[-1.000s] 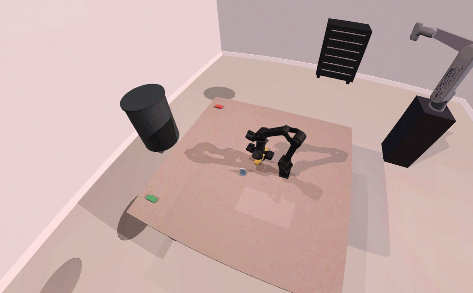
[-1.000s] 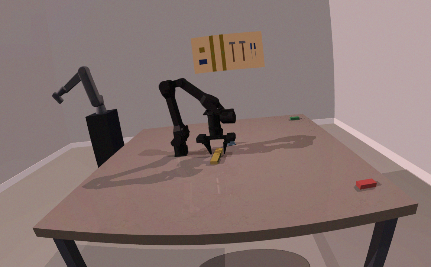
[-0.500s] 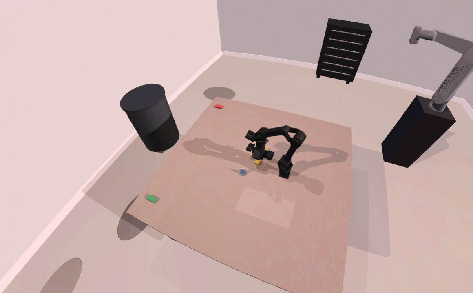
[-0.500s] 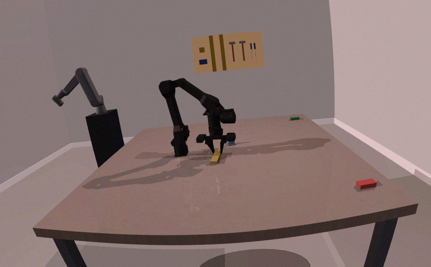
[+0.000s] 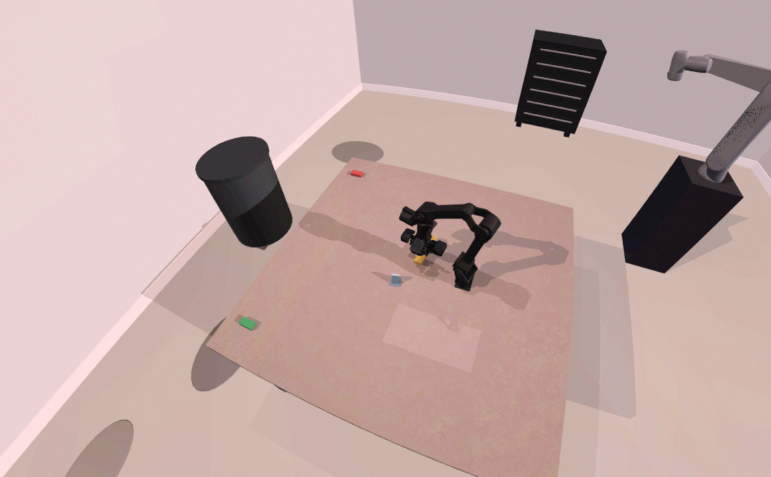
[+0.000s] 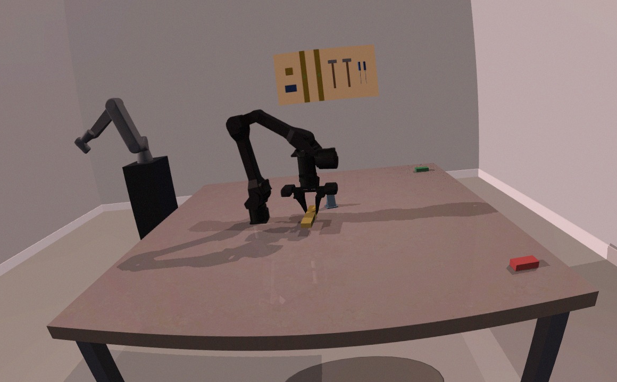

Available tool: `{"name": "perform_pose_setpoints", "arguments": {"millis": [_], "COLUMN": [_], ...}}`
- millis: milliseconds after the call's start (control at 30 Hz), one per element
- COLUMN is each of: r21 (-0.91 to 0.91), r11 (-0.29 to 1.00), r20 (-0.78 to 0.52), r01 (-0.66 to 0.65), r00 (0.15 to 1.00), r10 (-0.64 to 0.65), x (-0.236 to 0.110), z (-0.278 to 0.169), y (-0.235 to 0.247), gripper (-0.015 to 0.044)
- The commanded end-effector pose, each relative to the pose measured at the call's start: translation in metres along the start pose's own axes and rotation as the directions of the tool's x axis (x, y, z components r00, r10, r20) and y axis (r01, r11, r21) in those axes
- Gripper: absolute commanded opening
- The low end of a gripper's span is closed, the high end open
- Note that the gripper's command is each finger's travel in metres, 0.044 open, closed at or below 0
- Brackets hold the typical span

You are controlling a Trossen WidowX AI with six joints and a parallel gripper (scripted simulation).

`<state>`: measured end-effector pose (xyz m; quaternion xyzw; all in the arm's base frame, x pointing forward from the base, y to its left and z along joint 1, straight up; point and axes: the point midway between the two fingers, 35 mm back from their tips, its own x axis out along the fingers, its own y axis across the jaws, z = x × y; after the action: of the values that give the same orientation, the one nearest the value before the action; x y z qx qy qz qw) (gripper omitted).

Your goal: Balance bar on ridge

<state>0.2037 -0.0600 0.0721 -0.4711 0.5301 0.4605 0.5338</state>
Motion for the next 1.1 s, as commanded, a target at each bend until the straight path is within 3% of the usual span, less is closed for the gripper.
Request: {"name": "perform_pose_setpoints", "arguments": {"millis": [0, 767, 1067], "r21": [-0.002, -0.005, -0.047], "r11": [1.000, 1.000, 0.999], "r20": [0.000, 0.002, 0.004], "r01": [0.008, 0.008, 0.009], "r00": [1.000, 1.000, 1.000], "r10": [-0.008, -0.008, -0.009], "x": [-0.012, -0.070, -0.073], "z": [0.000, 0.001, 0.017], "y": [-0.002, 0.003, -0.009], "gripper": [0.0000, 0.0000, 0.0000]}}
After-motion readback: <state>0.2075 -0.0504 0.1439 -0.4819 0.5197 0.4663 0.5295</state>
